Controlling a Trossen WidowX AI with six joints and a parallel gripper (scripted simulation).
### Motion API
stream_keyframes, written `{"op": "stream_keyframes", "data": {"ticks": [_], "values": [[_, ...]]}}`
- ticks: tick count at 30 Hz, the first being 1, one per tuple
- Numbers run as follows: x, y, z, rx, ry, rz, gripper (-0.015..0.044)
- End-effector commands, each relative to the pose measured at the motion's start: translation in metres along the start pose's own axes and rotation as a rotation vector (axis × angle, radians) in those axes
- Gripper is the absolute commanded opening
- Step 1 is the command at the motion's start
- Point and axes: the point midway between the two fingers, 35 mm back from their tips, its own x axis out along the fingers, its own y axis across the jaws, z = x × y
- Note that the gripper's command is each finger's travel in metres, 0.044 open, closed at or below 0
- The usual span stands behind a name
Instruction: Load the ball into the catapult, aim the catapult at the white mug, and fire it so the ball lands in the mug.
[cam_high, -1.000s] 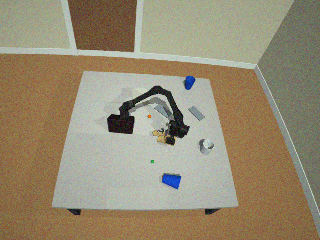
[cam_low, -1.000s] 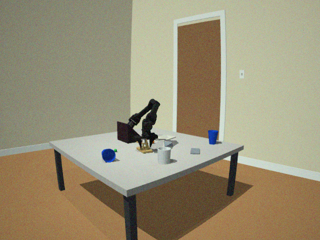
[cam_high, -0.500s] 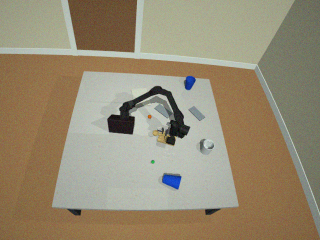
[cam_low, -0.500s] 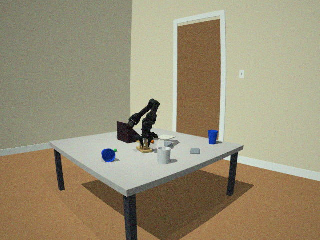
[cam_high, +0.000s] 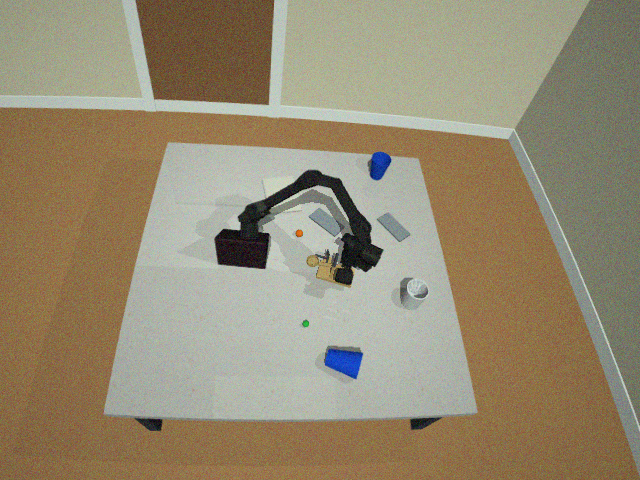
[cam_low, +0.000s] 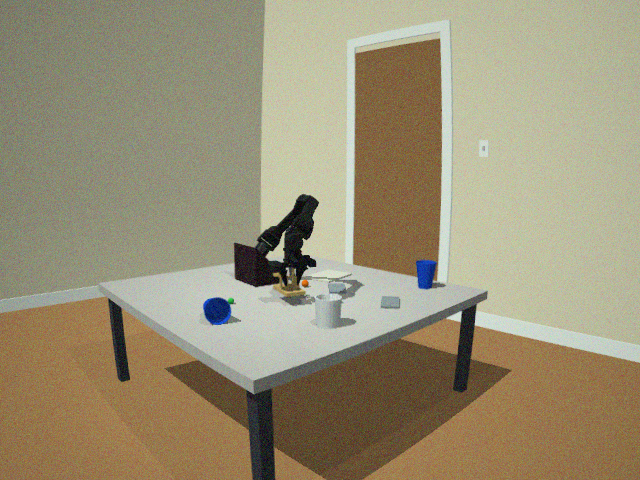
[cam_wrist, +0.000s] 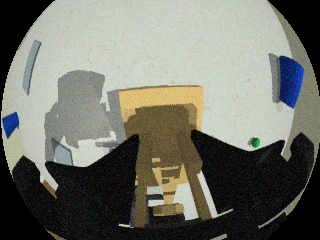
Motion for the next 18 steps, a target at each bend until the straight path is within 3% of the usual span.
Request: {"op": "stream_keyframes", "data": {"ticks": [1,18], "values": [[0.004,-0.001,0.001,0.005,-0.004,-0.001,0.0000],[0.032,-0.001,0.001,0.007,-0.003,0.001,0.0000]]}}
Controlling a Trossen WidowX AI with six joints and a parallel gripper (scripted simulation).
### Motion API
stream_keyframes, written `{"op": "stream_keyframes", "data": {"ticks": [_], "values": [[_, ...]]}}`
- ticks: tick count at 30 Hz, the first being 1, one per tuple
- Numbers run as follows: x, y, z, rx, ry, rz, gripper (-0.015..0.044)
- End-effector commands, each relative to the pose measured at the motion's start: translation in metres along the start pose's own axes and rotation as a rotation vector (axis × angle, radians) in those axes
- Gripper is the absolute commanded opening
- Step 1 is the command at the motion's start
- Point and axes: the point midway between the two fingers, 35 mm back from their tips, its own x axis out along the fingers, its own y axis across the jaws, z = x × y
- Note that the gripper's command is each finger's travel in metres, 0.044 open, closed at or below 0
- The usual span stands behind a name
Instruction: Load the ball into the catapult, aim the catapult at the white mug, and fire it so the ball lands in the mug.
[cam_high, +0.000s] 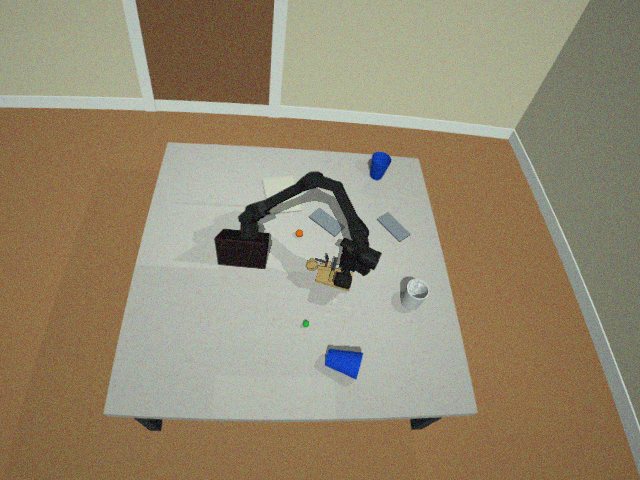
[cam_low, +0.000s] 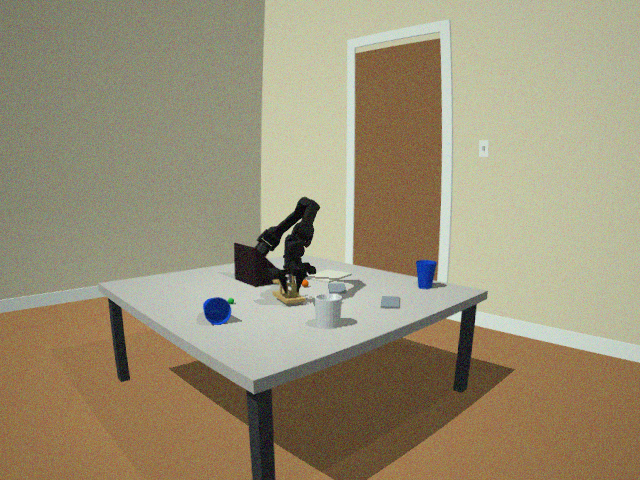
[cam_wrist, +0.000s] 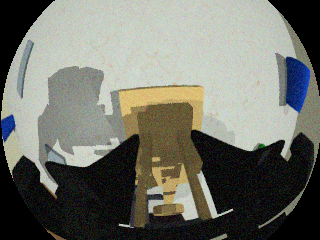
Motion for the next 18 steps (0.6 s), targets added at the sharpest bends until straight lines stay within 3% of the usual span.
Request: {"op": "stream_keyframes", "data": {"ticks": [1,12,18], "values": [[0.0054,-0.0007,0.0000,0.008,-0.005,0.004,0.0000],[0.0097,0.0001,-0.0003,0.000,0.000,0.001,0.0000],[0.0097,0.0001,-0.0003,0.000,0.000,0.001,0.0157]]}}
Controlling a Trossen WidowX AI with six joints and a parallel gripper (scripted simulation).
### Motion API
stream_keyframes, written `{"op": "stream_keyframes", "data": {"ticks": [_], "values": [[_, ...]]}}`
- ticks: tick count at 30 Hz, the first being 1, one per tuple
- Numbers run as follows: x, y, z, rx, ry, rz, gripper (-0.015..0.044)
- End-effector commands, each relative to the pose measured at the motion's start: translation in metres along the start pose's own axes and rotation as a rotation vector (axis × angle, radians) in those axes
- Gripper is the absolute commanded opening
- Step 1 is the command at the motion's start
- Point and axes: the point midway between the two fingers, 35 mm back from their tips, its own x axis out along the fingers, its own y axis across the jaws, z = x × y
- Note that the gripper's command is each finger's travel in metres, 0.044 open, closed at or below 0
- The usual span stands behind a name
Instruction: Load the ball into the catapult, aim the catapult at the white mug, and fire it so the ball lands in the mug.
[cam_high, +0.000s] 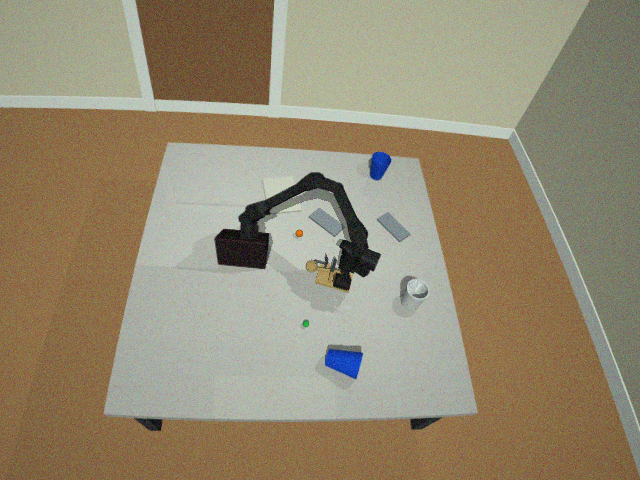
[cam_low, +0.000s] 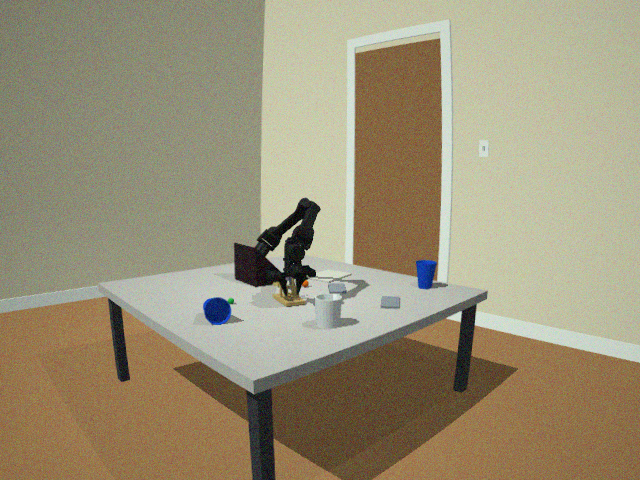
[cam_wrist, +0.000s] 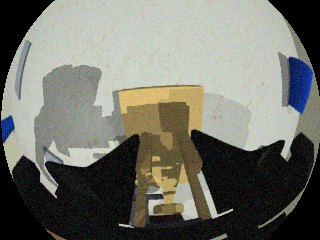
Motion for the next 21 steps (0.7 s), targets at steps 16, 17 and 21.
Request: {"op": "stream_keyframes", "data": {"ticks": [16,17,21], "values": [[-0.099,-0.002,0.001,0.002,-0.003,-0.005,0.0440],[-0.102,-0.002,0.000,0.002,-0.003,-0.004,0.0440],[-0.089,-0.005,0.003,0.011,-0.018,-0.002,0.0440]]}}
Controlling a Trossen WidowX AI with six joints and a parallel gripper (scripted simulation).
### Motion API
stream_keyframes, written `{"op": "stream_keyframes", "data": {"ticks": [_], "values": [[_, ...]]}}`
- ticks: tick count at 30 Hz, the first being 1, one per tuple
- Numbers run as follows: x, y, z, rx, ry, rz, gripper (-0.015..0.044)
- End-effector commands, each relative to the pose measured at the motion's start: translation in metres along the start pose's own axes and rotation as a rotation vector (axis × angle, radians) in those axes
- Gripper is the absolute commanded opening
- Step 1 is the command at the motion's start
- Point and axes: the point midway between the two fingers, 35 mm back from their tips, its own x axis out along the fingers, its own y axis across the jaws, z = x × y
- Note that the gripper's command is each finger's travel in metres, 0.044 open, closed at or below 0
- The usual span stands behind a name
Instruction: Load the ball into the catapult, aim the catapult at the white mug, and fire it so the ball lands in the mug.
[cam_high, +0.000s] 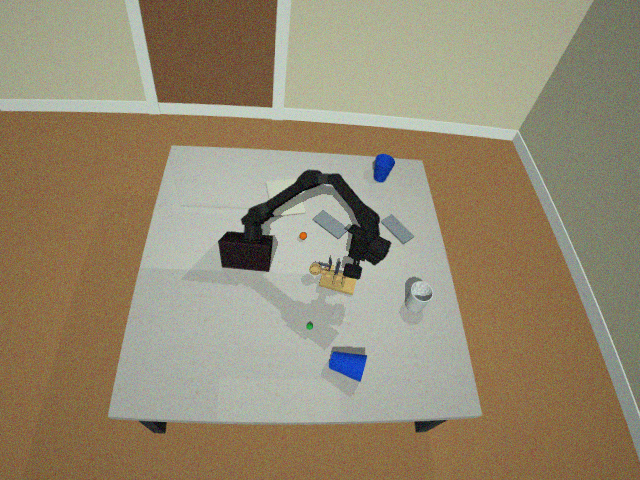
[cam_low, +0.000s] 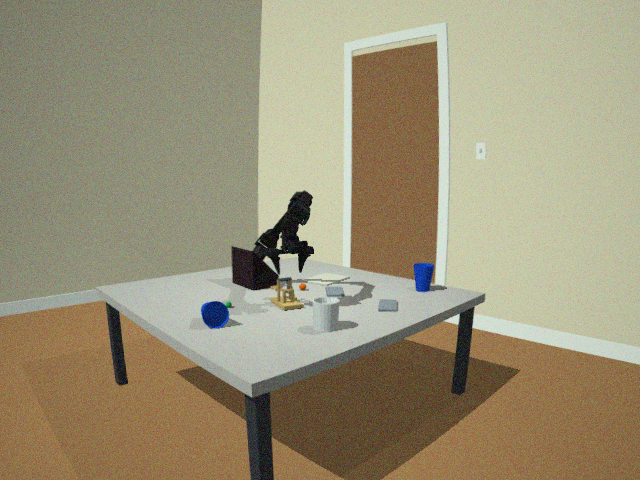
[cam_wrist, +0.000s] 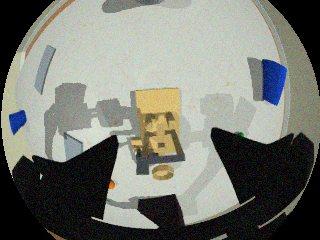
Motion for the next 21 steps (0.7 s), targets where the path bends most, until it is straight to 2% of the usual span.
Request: {"op": "stream_keyframes", "data": {"ticks": [1,3,6,8,9,10,14,21], "values": [[0.012,0.001,-0.002,0.005,0.025,0.005,0.0440],[0.008,0.001,-0.002,0.005,0.024,0.005,0.0440],[-0.035,0.001,-0.002,0.000,0.006,-0.001,0.0440],[-0.048,0.001,-0.003,-0.002,0.001,-0.002,0.0440],[-0.048,0.001,-0.003,-0.002,0.001,-0.002,0.0440],[-0.021,0.003,-0.005,0.007,0.026,0.008,0.0414],[-0.014,0.042,-0.021,-0.029,0.027,-0.002,0.0309],[0.006,0.110,-0.076,-0.107,0.028,-0.010,0.0300]]}}
